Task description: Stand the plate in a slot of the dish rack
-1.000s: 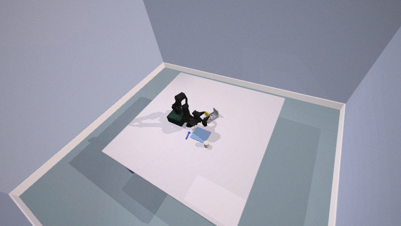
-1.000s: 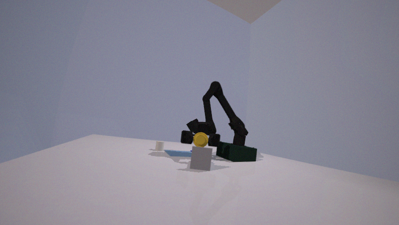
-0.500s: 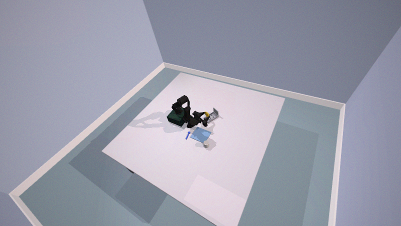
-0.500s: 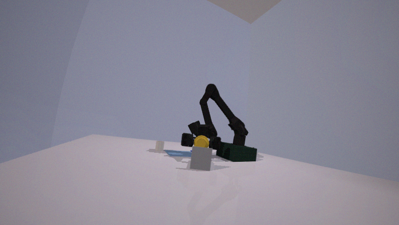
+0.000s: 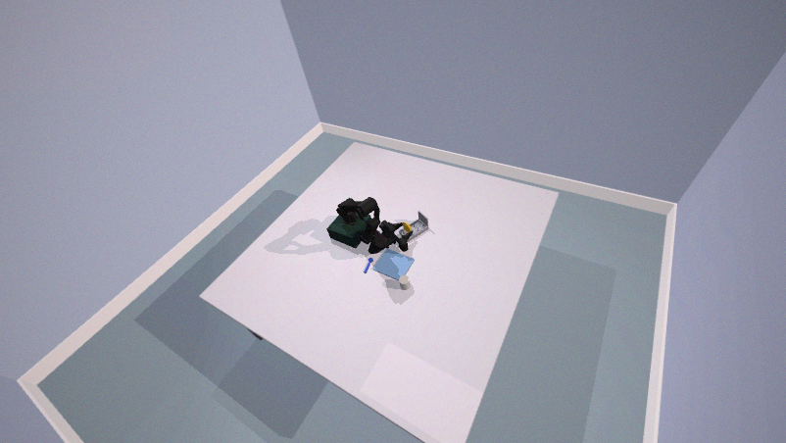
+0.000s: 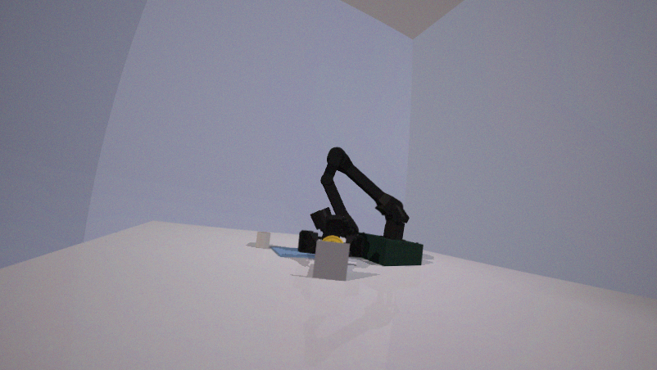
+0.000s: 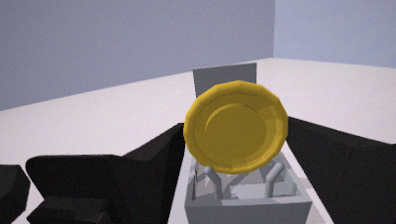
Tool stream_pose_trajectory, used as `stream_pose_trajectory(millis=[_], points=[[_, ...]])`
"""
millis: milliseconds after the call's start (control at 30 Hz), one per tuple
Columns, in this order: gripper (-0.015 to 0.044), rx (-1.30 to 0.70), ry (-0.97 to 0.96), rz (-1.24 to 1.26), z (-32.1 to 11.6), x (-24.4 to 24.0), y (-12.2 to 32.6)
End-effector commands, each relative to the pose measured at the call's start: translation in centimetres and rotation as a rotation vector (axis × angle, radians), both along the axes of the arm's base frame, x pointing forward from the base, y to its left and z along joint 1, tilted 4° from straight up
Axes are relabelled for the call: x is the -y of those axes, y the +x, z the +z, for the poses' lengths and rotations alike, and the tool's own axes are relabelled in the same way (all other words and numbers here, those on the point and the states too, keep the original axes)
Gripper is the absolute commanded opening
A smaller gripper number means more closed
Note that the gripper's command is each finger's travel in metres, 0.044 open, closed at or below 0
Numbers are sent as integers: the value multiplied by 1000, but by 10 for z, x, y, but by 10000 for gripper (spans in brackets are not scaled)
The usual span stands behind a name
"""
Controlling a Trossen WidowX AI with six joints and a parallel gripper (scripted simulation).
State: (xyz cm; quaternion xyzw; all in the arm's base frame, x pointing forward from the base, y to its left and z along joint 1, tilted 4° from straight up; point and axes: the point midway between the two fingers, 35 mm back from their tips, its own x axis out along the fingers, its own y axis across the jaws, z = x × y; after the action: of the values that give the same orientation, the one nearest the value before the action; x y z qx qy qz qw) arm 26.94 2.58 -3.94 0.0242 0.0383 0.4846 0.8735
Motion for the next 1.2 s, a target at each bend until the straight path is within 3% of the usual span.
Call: stream_pose_trajectory(millis=[0, 333, 833, 1167], points=[[0, 5, -3, 0, 0, 0, 1], [0, 2, -1, 0, 1, 0, 0], [394, 7, -4, 0, 1, 0, 1], [400, 8, -3, -1, 8, 1, 3]])
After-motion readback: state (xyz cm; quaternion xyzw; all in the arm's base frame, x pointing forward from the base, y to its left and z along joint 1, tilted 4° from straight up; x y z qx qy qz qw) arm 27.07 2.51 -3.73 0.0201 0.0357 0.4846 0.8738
